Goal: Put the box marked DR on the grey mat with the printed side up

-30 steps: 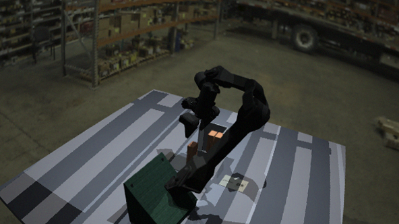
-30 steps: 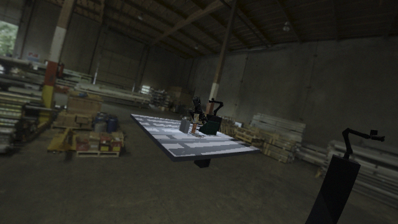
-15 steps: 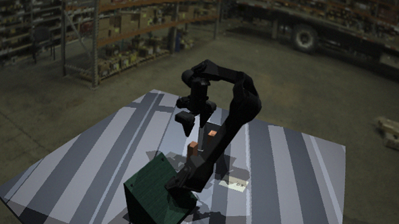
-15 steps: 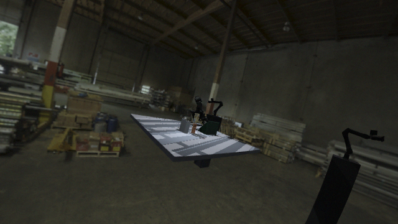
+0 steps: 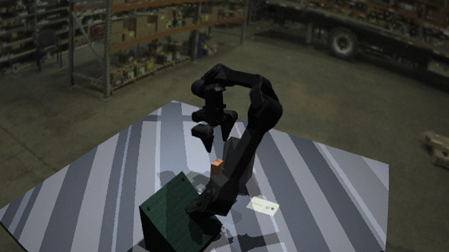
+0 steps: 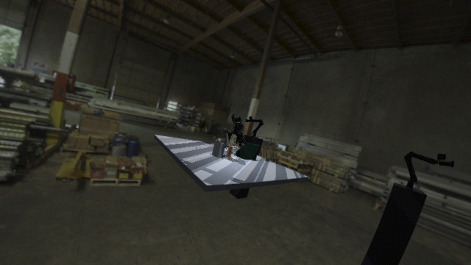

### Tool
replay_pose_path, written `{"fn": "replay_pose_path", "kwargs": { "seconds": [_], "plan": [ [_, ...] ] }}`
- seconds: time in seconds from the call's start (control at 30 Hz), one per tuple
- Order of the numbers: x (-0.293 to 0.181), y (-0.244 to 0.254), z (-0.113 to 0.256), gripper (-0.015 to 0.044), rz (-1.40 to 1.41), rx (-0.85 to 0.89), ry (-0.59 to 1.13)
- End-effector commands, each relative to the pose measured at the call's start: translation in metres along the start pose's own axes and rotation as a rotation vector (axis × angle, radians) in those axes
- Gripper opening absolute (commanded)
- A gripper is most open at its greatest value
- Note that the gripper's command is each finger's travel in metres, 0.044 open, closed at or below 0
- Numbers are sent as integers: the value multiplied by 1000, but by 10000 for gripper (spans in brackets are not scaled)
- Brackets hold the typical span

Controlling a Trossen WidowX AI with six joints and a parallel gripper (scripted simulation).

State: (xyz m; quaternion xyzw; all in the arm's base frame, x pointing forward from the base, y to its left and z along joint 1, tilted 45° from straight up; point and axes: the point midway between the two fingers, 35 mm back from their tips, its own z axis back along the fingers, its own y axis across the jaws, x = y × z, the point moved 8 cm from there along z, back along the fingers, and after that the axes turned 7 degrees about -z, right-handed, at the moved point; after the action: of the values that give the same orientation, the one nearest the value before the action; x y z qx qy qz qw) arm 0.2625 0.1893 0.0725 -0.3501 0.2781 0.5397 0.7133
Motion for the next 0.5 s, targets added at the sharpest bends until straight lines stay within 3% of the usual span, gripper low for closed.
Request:
{"fn": "replay_pose_path", "kwargs": {
  "seconds": [0.0, 0.47],
  "plan": [
    [12, 2, 1, 440, 6, -1, 15],
    [57, 12, -4, 440, 30, 18, 77]
  ]
}}
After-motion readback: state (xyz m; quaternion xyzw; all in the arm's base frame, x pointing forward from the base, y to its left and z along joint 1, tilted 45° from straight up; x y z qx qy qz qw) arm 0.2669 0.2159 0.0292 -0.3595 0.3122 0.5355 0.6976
